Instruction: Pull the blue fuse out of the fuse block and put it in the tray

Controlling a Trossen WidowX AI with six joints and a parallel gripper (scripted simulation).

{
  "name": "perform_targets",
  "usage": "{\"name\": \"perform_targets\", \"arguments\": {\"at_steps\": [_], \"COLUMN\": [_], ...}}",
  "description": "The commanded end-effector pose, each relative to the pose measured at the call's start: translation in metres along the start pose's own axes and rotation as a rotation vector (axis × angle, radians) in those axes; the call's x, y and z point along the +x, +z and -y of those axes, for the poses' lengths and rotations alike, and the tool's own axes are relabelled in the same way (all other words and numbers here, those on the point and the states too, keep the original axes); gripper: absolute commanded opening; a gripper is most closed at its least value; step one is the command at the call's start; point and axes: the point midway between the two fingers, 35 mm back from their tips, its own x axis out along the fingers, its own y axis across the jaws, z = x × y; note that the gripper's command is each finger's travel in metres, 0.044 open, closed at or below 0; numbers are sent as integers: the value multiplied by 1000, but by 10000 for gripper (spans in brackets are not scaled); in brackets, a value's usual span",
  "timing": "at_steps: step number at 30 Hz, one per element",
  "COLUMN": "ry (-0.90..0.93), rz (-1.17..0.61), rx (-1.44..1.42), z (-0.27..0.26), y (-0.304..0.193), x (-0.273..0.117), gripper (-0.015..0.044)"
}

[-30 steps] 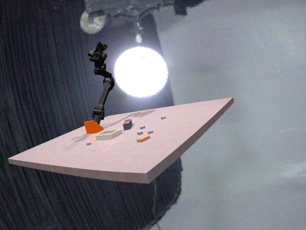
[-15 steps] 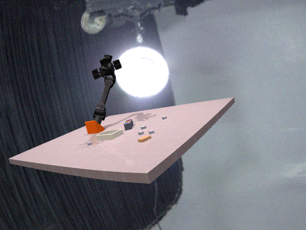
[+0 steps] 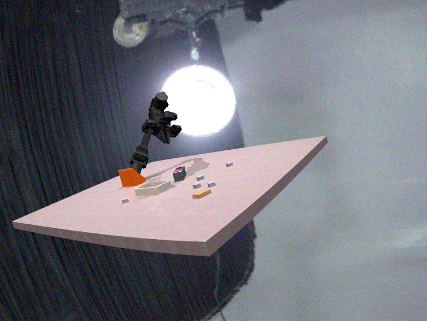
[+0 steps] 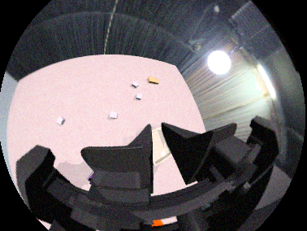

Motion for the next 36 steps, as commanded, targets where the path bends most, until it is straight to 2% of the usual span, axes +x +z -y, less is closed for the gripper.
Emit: {"name": "perform_targets", "arguments": {"at_steps": [1, 7, 36], "ry": [285, 561, 567], "rz": [-273, -412, -413], "rx": [-367, -601, -606], "z": [-59, -105, -112], "y": [-52, -91, -96], "x": [22, 17, 32], "gripper": [74, 74, 74]}}
